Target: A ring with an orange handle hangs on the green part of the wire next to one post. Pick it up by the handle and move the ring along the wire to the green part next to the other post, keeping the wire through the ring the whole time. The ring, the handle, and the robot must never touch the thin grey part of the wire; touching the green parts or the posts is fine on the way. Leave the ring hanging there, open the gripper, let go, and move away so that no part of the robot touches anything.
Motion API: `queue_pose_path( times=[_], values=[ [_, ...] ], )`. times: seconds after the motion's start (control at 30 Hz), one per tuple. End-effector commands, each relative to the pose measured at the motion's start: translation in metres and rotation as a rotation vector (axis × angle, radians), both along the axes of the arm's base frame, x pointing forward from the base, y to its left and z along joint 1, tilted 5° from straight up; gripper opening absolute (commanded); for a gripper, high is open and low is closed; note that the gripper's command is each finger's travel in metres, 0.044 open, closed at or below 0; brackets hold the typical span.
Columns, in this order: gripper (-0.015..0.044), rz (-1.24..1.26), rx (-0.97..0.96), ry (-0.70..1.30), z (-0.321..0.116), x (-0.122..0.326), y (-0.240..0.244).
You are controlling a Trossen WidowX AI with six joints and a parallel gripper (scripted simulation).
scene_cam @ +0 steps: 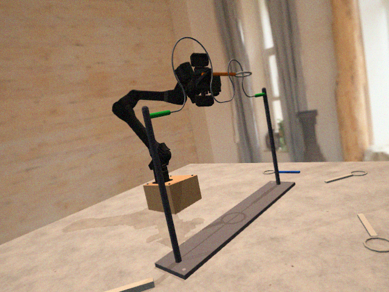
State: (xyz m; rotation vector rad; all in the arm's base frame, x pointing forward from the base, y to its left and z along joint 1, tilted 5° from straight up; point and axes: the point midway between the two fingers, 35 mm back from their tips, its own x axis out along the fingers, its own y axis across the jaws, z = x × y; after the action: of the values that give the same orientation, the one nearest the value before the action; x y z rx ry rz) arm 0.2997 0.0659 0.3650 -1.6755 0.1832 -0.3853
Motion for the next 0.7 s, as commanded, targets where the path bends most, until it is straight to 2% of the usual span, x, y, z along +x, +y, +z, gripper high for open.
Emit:
queue_pose_path(
  times=[0.0, 0.3, 0.67],
  values=[
    [-0.0150, 0.003, -0.099, -0.013, 0.005, 0.000, 0.000],
    [-0.0150, 0.004, -0.196, -0.027, 0.007, 0.000, 0.000],
    [-0.0150, 0.001, -0.144, -0.020, -0.009, 0.000, -0.007]
  ],
)
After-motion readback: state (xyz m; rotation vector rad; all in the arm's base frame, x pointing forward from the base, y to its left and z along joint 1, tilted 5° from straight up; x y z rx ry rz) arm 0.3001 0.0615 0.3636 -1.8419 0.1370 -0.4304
